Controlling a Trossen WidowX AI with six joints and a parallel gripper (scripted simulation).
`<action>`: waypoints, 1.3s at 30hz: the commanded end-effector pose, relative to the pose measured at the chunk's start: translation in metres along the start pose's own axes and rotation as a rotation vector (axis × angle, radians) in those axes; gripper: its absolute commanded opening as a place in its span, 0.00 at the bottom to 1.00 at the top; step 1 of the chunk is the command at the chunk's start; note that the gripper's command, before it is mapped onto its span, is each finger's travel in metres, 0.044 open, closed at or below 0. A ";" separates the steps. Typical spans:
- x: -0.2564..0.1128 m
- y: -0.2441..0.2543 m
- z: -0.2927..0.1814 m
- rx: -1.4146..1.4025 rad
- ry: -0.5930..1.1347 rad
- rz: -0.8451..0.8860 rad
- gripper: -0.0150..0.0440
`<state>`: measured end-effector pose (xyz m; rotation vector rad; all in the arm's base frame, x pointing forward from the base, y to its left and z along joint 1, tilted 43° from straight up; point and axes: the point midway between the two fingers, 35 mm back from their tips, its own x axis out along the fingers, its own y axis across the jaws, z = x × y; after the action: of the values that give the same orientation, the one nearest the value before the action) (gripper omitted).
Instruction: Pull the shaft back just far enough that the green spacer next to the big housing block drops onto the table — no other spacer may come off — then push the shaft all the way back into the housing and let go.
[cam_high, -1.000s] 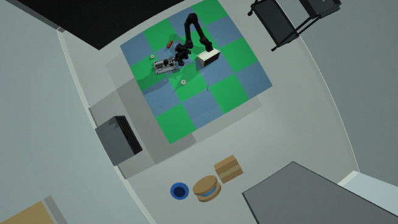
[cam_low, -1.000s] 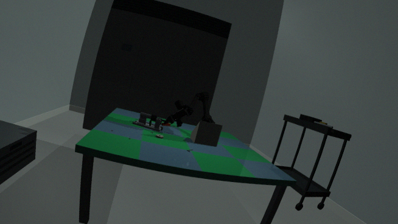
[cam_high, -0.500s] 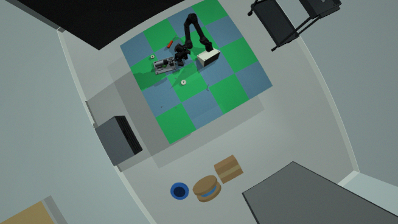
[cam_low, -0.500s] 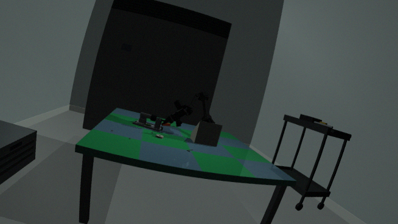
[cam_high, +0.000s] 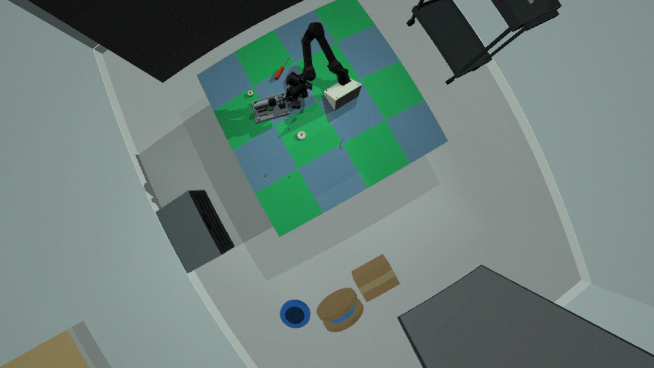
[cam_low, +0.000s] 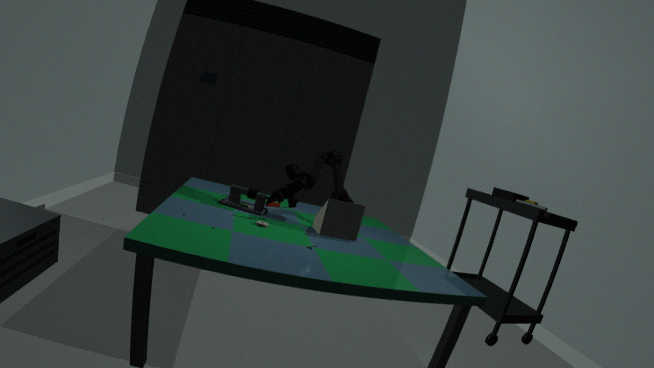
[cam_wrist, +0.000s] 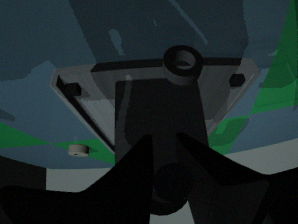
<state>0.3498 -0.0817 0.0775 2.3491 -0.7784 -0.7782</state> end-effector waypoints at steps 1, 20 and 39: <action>0.002 -0.001 -0.001 -0.005 -0.001 0.000 0.25; 0.007 -0.001 -0.006 -0.005 -0.001 0.001 0.25; 0.006 0.000 -0.006 -0.003 -0.002 0.002 0.57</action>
<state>0.3576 -0.0838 0.0800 2.3452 -0.7833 -0.7792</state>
